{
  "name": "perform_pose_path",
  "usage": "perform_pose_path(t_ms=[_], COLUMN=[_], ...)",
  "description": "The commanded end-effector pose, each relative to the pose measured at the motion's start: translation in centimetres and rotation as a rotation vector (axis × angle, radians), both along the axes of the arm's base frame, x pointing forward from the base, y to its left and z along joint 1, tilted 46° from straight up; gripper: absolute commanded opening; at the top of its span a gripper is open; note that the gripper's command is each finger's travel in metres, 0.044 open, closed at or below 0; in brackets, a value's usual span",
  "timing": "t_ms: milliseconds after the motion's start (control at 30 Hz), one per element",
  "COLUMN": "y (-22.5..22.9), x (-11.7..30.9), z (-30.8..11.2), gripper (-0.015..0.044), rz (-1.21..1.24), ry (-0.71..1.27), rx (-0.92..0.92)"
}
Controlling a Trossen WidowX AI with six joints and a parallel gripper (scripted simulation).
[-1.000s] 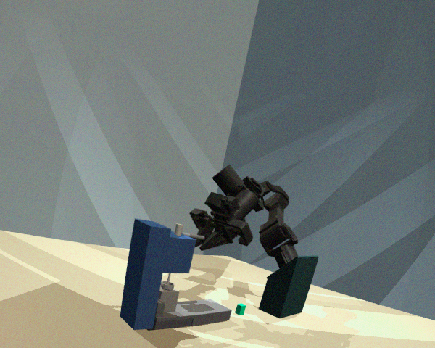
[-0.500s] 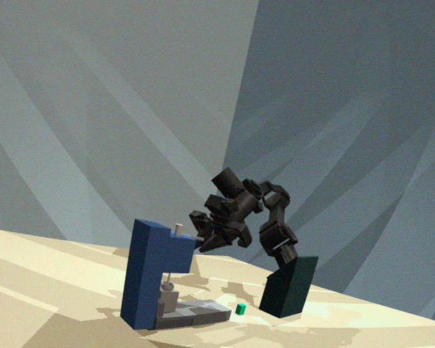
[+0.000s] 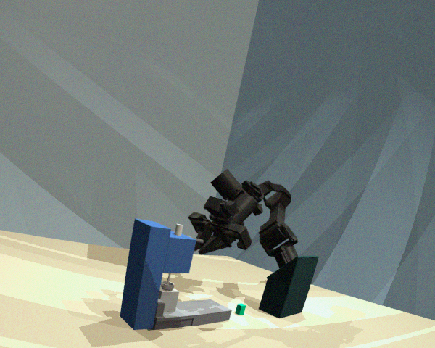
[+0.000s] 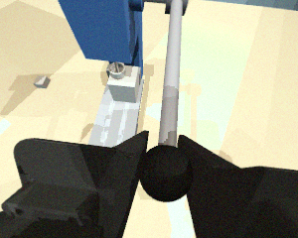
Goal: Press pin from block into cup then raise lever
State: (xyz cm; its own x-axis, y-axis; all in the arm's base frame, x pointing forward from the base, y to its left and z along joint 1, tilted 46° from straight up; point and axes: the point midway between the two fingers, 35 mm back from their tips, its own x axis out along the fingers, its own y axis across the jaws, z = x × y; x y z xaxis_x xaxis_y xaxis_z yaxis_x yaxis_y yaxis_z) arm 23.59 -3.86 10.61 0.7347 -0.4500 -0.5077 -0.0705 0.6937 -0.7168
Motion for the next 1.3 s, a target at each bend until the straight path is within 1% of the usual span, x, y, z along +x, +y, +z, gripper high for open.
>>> perform_pose_path(t_ms=[0, 1267], y=[0.00, -0.41], x=[0.14, 0.28], z=[-0.16, -0.52], gripper=[0.0000, 0.0000], rz=[0.008, 0.008], ry=[0.001, 0.000], rx=[0.002, 0.001])
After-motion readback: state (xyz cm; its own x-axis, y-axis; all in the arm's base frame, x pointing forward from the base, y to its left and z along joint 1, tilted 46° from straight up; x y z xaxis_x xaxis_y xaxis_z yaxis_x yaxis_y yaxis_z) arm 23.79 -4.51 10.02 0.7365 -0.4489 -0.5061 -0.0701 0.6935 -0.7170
